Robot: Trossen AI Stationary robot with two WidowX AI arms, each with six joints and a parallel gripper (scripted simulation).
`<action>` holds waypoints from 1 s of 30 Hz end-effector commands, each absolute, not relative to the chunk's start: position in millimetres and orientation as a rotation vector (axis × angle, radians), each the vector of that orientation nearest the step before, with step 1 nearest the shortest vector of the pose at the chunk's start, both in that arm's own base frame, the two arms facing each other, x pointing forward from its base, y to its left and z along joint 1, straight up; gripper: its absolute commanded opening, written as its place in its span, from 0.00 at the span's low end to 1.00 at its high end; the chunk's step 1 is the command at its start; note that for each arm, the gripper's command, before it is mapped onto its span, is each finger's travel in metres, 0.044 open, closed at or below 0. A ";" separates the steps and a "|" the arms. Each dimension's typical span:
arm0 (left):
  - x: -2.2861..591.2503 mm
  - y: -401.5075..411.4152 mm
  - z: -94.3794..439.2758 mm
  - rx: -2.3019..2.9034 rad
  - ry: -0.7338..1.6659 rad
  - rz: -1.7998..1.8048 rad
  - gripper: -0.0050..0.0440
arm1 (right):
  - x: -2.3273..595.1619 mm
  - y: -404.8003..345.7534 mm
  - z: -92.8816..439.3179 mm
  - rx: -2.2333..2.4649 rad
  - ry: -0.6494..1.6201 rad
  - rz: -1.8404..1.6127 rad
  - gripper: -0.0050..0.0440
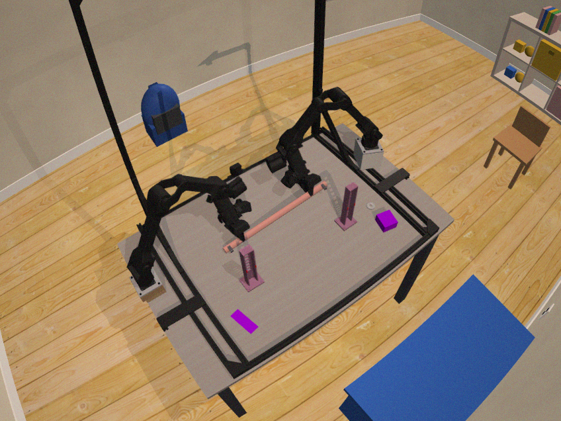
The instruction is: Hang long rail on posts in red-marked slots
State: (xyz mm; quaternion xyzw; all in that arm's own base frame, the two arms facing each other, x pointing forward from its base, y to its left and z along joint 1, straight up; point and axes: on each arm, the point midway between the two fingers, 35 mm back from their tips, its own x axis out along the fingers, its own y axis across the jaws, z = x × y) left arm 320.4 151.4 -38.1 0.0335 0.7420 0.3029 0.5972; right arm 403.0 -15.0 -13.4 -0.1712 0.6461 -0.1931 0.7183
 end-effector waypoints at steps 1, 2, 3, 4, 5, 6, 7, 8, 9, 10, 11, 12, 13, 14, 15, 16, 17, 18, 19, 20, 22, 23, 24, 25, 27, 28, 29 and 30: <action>320.8 152.3 -37.4 0.083 1.718 0.709 0.10 | 402.8 -16.5 -16.5 -0.385 1.434 -0.428 0.10; 320.8 152.3 -37.4 0.083 1.718 0.709 0.10 | 402.8 -16.5 -16.5 -0.385 1.434 -0.428 0.10; 320.8 152.3 -37.4 0.083 1.718 0.709 0.10 | 402.8 -16.5 -16.5 -0.385 1.434 -0.428 0.10; 320.8 152.3 -37.4 0.083 1.718 0.709 0.10 | 402.8 -16.5 -16.5 -0.385 1.434 -0.428 0.10; 320.8 152.3 -37.4 0.083 1.718 0.709 0.10 | 402.8 -16.5 -16.5 -0.385 1.434 -0.428 0.10; 320.8 152.3 -37.4 0.083 1.718 0.709 0.10 | 402.8 -16.5 -16.5 -0.385 1.434 -0.428 0.10; 320.8 152.3 -37.4 0.083 1.718 0.709 0.10 | 402.8 -16.5 -16.5 -0.385 1.434 -0.428 0.10; 320.8 152.3 -37.4 0.083 1.718 0.709 0.10 | 402.8 -16.5 -16.5 -0.385 1.434 -0.428 0.10; 320.8 152.3 -37.4 0.083 1.718 0.709 0.10 | 402.8 -16.5 -16.5 -0.385 1.434 -0.428 0.10; 320.8 152.3 -37.4 0.083 1.718 0.709 0.10 | 402.8 -16.5 -16.5 -0.385 1.434 -0.428 0.10; 320.8 152.3 -37.4 0.083 1.718 0.709 0.10 | 402.8 -16.5 -16.5 -0.385 1.434 -0.428 0.10; 320.8 152.3 -37.4 0.083 1.718 0.709 0.10 | 402.8 -16.5 -16.5 -0.385 1.434 -0.428 0.10; 320.8 152.3 -37.4 0.083 1.718 0.709 0.10 | 402.8 -16.5 -16.5 -0.385 1.434 -0.428 0.10; 320.8 152.3 -37.3 0.083 1.717 0.709 0.10 | 402.7 -16.5 -15.9 -0.385 1.435 -0.428 0.10; 320.8 152.3 -37.1 0.082 1.712 0.710 0.10 | 402.7 -16.4 -14.1 -0.386 1.439 -0.427 0.10; 320.9 152.4 -36.6 0.082 1.705 0.712 0.10 | 402.5 -16.4 -11.2 -0.388 1.446 -0.426 0.10; 321.0 152.4 -36.0 0.081 1.696 0.714 0.10 | 402.3 -16.2 -7.4 -0.389 1.455 -0.425 0.10; 321.0 152.4 -36.0 0.081 1.696 0.714 0.10 | 402.3 -16.2 -7.4 -0.389 1.455 -0.425 0.10; 321.0 152.4 -36.0 0.081 1.696 0.714 0.10 | 402.3 -16.2 -7.4 -0.389 1.455 -0.425 0.10; 321.1 152.5 -35.4 0.080 1.687 0.716 0.10 | 402.0 -16.1 -3.5 -0.391 1.464 -0.423 0.10; 321.3 152.7 -34.2 0.078 1.668 0.720 0.10 | 401.3 -16.0 4.4 -0.395 1.481 -0.421 0.10; 321.3 152.7 -33.6 0.077 1.659 0.722 0.10 | 400.8 -15.9 8.4 -0.396 1.490 -0.419 0.10; 321.4 152.8 -33.0 0.077 1.650 0.724 0.10 | 400.3 -15.8 12.4 -0.398 1.499 -0.418 0.10; 321.5 152.9 -32.4 0.076 1.641 0.726 0.10 | 399.7 -15.8 16.5 -0.400 1.508 -0.417 0.10; 321.6 153.0 -31.3 0.074 1.624 0.730 0.10 | 398.5 -15.7 23.9 -0.403 1.524 -0.414 0.10; 321.6 153.0 -31.0 0.074 1.620 0.731 0.10 | 398.1 -15.7 25.9 -0.404 1.528 -0.414 0.10; 321.6 153.0 -30.9 0.073 1.618 0.731 0.10 | 398.0 -15.7 26.5 -0.404 1.529 -0.414 0.10; 321.6 153.0 -30.9 0.073 1.618 0.731 0.10 | 398.0 -15.7 26.5 -0.404 1.529 -0.414 0.10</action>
